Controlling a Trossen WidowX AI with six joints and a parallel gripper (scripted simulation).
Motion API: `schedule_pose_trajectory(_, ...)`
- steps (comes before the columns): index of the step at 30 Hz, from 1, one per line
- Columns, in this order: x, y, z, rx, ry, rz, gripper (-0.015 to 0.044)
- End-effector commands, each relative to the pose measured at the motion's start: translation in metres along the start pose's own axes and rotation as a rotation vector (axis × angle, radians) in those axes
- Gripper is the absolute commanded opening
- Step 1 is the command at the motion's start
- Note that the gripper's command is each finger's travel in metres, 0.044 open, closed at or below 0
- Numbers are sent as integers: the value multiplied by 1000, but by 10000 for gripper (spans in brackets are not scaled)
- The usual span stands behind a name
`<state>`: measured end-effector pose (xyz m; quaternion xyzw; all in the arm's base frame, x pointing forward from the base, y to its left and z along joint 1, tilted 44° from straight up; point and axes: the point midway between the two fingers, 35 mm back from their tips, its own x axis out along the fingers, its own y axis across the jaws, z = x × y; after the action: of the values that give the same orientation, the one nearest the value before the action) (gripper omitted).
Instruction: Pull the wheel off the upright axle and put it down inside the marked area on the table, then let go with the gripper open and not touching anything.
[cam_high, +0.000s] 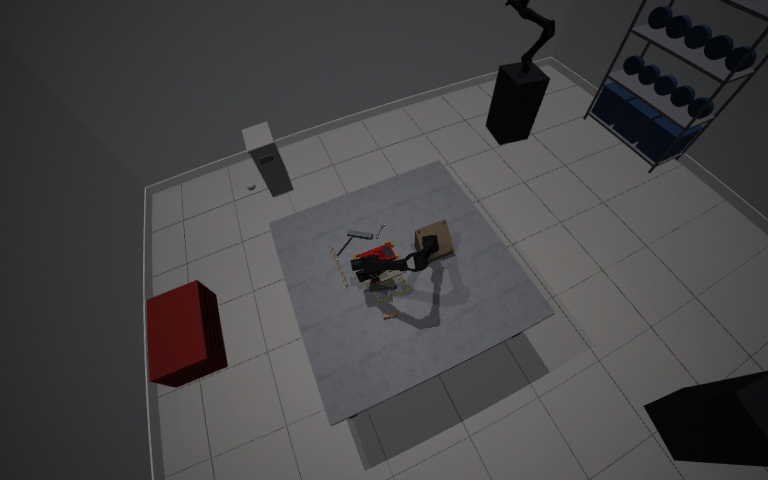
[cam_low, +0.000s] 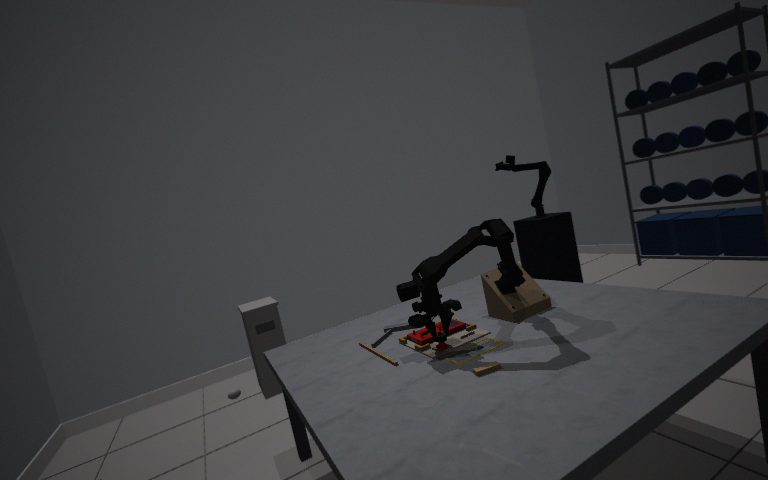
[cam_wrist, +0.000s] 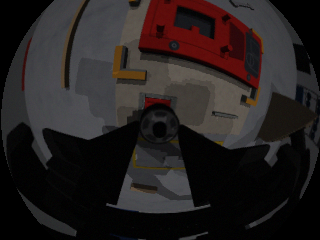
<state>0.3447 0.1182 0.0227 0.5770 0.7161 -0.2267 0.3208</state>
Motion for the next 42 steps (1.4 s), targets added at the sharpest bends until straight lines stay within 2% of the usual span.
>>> schedule_pose_trajectory(1, -22, -2, 4, 36, 0, 29, 0)
schedule_pose_trajectory(2, -5, -1, 1, 11, 1, 4, 26)
schedule_pose_trajectory(10, -20, -1, 1, 37, 1, 31, 236)
schedule_pose_trajectory(13, -41, -1, 4, 38, -1, 31, 300)
schedule_pose_trajectory(15, -60, -2, 5, 38, -1, 31, 300)
schedule_pose_trajectory(20, -61, -2, 6, 38, -1, 31, 300)
schedule_pose_trajectory(28, -12, -1, 6, 37, 1, 32, 300)
schedule_pose_trajectory(32, -6, -1, 5, 37, 1, 32, 300)
schedule_pose_trajectory(34, -8, -2, 3, 30, 0, 19, 247)
schedule_pose_trajectory(42, -8, -2, 3, 30, 0, 19, 194)
